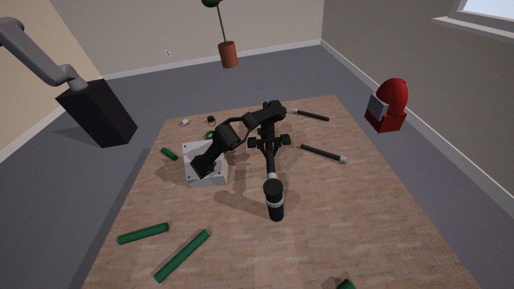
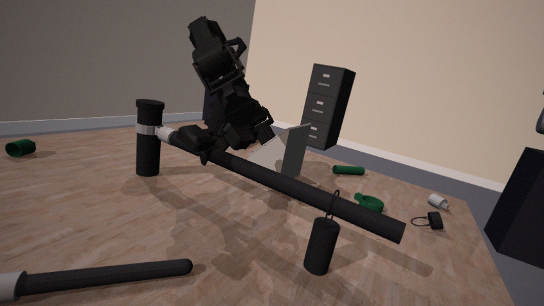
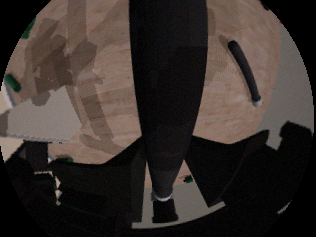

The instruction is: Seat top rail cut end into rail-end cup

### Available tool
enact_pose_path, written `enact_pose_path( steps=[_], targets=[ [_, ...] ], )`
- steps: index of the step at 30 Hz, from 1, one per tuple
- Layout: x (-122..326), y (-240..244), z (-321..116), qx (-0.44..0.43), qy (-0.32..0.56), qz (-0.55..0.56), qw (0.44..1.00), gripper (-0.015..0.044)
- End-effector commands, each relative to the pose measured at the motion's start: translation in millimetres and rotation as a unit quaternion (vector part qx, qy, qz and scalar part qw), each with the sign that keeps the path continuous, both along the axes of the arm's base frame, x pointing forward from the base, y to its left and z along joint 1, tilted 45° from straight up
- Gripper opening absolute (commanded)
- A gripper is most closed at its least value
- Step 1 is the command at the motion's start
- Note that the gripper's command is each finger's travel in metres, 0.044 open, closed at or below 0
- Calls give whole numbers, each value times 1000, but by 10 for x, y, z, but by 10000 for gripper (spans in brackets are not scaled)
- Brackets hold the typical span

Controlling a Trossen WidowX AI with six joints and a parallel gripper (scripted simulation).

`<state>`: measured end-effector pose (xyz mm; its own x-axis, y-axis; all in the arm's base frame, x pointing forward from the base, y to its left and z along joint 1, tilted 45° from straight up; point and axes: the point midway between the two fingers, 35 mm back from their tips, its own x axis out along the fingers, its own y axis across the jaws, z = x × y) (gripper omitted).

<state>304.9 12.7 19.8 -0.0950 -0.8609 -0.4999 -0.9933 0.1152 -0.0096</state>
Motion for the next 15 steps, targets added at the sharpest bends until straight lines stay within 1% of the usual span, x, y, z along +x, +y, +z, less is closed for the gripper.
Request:
enact_pose_path(
  steps=[1,15],
  targets=[
    [6,-2,14,-1,0,1,1000,0],
    [12,-6,25,-2,1,2,1000,0]
  ],
)
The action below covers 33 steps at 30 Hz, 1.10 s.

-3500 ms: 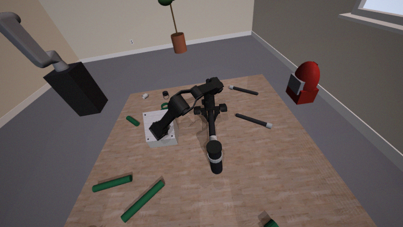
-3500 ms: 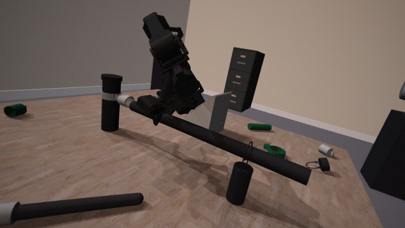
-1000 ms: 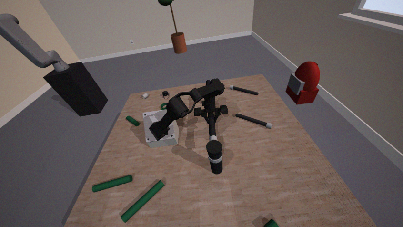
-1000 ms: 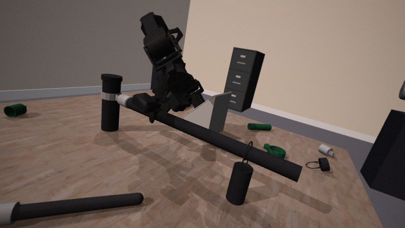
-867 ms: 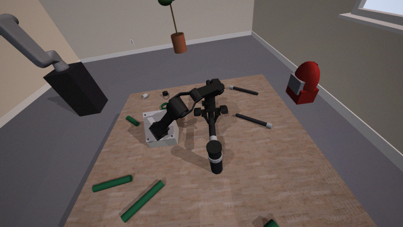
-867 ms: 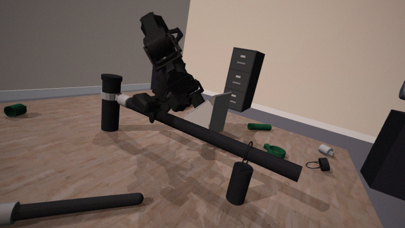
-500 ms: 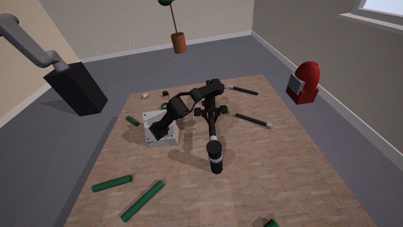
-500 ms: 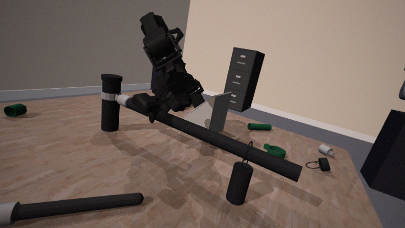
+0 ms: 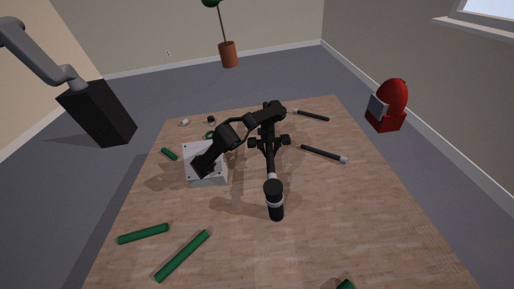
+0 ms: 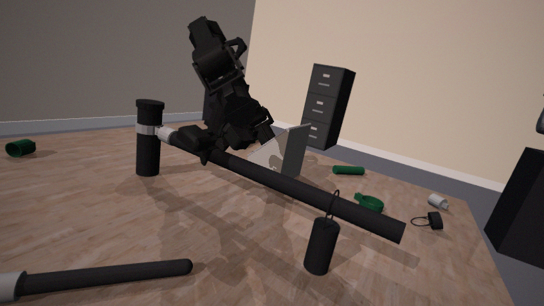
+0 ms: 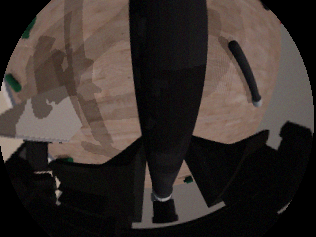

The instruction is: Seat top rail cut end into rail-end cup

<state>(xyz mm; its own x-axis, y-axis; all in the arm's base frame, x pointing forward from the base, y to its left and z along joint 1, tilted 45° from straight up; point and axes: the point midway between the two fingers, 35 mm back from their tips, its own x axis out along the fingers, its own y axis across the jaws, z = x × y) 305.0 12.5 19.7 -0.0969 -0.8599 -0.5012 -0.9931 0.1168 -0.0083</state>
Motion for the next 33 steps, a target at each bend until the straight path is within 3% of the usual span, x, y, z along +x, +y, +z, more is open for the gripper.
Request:
enact_pose_path(
  steps=[1,33],
  targets=[
    [11,-4,26,-3,0,3,1000,0],
    [2,-3,2,1,1,-2,1000,0]
  ],
)
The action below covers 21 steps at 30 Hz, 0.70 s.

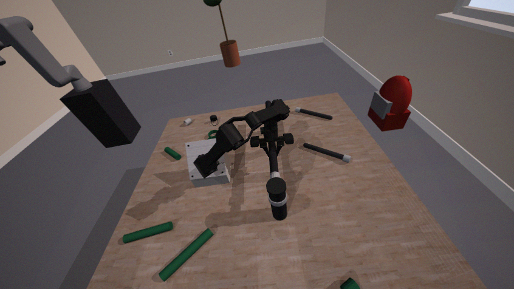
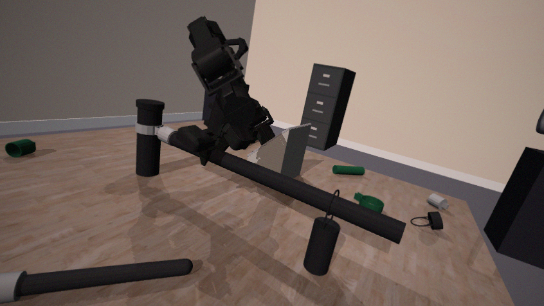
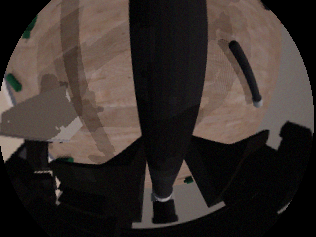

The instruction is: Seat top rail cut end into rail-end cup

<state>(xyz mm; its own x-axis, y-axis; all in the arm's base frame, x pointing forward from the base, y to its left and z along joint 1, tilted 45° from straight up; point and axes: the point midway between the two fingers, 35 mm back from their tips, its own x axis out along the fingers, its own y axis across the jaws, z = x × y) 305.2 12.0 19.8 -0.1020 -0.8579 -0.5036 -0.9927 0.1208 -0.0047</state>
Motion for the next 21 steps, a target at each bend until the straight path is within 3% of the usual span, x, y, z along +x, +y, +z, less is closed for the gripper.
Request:
enact_pose_path(
  steps=[1,21],
  targets=[
    [1,1,2,0,-1,0,1000,0],
    [5,-37,78,0,-1,0,1000,0]
  ],
)
